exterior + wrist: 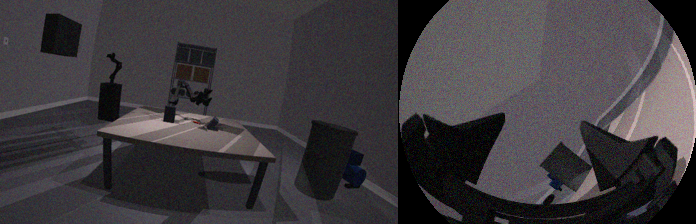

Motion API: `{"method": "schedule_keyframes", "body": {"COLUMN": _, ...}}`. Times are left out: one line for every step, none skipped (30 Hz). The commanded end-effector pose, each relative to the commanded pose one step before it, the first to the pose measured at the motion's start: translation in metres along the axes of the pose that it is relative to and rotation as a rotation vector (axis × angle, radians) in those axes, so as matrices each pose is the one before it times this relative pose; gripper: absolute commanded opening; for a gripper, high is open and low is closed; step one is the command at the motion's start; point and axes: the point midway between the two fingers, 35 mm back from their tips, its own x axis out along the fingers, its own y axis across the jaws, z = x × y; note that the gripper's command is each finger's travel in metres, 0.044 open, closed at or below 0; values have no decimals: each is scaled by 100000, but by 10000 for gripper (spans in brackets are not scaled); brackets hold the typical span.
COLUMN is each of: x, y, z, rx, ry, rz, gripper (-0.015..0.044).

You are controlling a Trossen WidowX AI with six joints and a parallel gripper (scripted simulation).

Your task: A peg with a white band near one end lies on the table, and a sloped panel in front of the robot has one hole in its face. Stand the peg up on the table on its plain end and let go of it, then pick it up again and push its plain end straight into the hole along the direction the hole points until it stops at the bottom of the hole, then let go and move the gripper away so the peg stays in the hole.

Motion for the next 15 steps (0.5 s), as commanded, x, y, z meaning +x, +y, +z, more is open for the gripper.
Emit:
{"method": "schedule_keyframes", "body": {"x": 485, "y": -872, "z": -1410, "rx": -12012, "ry": 7187, "rz": -5274, "gripper": 440}}
{"method": "schedule_keyframes", "body": {"x": 94, "y": -203, "z": -311, "rx": -2684, "ry": 1728, "rz": -1265, "gripper": 440}}
{"method": "schedule_keyframes", "body": {"x": 94, "y": -201, "z": -310, "rx": -2661, "ry": 1744, "rz": -1267, "gripper": 440}}
{"method": "schedule_keyframes", "body": {"x": 93, "y": -198, "z": -309, "rx": -2638, "ry": 1759, "rz": -1268, "gripper": 440}}
{"method": "schedule_keyframes", "body": {"x": 93, "y": -195, "z": -308, "rx": -2615, "ry": 1776, "rz": -1268, "gripper": 440}}
{"method": "schedule_keyframes", "body": {"x": 92, "y": -193, "z": -307, "rx": -2591, "ry": 1792, "rz": -1268, "gripper": 440}}
{"method": "schedule_keyframes", "body": {"x": 92, "y": -190, "z": -306, "rx": -2566, "ry": 1810, "rz": -1267, "gripper": 440}}
{"method": "schedule_keyframes", "body": {"x": 96, "y": -221, "z": -298, "rx": -2680, "ry": 1791, "rz": -1347, "gripper": 440}}
{"method": "schedule_keyframes", "body": {"x": 96, "y": -219, "z": -298, "rx": -2653, "ry": 1811, "rz": -1346, "gripper": 440}}
{"method": "schedule_keyframes", "body": {"x": 95, "y": -216, "z": -297, "rx": -2625, "ry": 1832, "rz": -1344, "gripper": 440}}
{"method": "schedule_keyframes", "body": {"x": 94, "y": -214, "z": -297, "rx": -2596, "ry": 1853, "rz": -1341, "gripper": 440}}
{"method": "schedule_keyframes", "body": {"x": 92, "y": -211, "z": -297, "rx": -2567, "ry": 1875, "rz": -1336, "gripper": 440}}
{"method": "schedule_keyframes", "body": {"x": 90, "y": -209, "z": -298, "rx": -2538, "ry": 1900, "rz": -1329, "gripper": 440}}
{"method": "schedule_keyframes", "body": {"x": 88, "y": -206, "z": -300, "rx": -2509, "ry": 1928, "rz": -1320, "gripper": 440}}
{"method": "schedule_keyframes", "body": {"x": 87, "y": -203, "z": -301, "rx": -2479, "ry": 1951, "rz": -1312, "gripper": 440}}
